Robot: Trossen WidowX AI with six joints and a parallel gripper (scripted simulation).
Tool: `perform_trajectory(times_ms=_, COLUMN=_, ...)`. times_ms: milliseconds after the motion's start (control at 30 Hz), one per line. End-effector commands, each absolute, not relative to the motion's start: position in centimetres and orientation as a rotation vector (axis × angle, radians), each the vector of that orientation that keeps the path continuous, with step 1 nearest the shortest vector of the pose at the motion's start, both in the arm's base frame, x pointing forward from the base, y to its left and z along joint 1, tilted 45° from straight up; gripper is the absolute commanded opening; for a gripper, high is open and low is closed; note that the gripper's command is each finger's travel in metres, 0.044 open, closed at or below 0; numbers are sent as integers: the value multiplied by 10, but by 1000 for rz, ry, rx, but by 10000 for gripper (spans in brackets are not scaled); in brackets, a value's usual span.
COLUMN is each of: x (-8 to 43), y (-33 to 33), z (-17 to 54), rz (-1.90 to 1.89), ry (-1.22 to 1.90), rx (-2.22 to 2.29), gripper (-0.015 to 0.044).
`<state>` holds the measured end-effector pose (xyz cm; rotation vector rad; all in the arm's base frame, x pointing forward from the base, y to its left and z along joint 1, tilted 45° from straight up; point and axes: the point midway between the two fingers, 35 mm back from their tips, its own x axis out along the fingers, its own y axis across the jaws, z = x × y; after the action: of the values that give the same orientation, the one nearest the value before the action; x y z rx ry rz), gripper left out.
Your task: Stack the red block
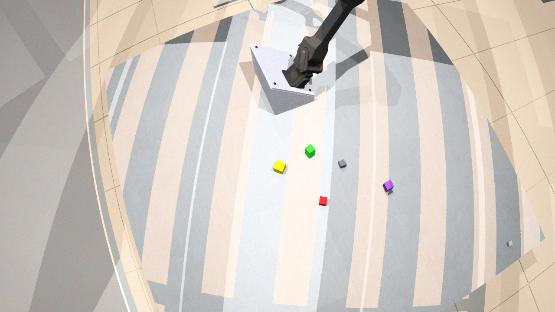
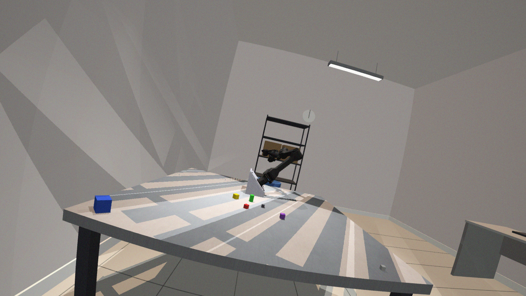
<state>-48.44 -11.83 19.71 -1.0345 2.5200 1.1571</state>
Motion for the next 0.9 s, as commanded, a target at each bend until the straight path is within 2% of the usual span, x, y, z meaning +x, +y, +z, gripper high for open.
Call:
perform_trajectory(times_ms=0, x=-484, y=-120, z=197, rz=1161, ry=2516, rx=-1042, gripper=426)
perform_trajectory(times_ms=33, x=-482, y=-126, z=195, rz=1174, ry=2504, rx=-1064, gripper=440)
perform_trajectory(times_ms=433, x=-423, y=-250, z=157, rz=1512, ry=2194, rx=-1571, gripper=440)
perform_trajectory(times_ms=867, x=-310, y=-366, z=118, rz=1776, ry=1716, rx=-2150, gripper=440)
